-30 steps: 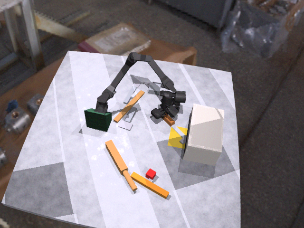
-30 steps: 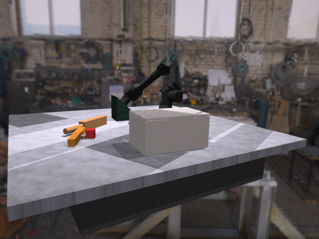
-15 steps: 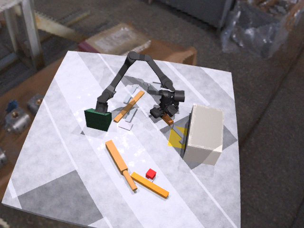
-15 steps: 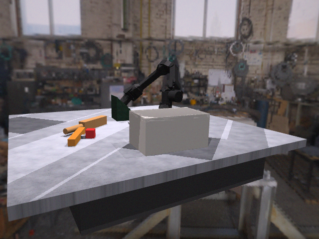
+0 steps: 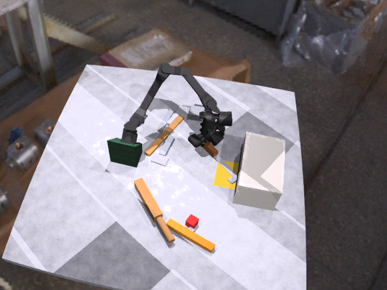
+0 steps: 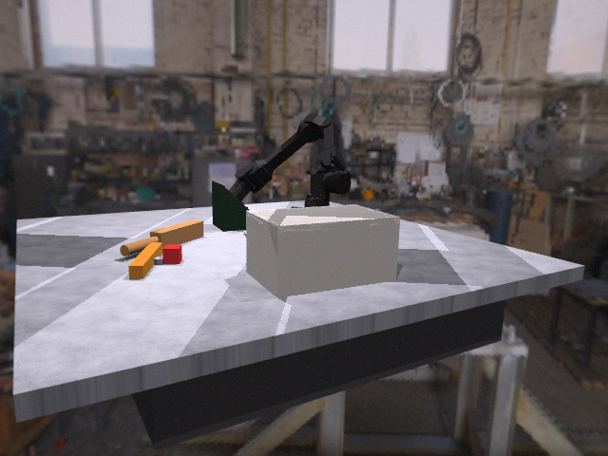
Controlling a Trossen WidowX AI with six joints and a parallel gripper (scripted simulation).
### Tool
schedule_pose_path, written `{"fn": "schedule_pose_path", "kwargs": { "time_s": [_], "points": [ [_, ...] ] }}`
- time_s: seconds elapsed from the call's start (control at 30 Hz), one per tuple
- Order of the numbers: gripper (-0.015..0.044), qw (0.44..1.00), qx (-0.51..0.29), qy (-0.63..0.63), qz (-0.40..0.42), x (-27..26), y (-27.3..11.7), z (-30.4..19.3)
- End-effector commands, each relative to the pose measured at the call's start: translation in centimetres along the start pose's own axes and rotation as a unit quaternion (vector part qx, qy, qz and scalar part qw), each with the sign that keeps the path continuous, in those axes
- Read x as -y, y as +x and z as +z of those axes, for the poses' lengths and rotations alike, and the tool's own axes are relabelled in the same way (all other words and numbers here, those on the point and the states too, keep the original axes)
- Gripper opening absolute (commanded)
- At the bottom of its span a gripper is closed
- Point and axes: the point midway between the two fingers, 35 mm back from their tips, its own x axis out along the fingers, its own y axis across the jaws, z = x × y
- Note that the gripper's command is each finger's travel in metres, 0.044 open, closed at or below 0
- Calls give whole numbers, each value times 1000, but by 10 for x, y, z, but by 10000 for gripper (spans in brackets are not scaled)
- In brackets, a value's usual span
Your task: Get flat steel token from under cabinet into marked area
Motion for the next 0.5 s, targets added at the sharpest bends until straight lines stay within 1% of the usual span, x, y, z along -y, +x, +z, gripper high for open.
{"fn": "schedule_pose_path", "kwargs": {
  "time_s": [0.0,0.47],
  "points": [
    [0,1000,-2,1,-1,0,1,-9],
    [0,1000,-2,1,-1,-1,1,-29]
  ]
}}
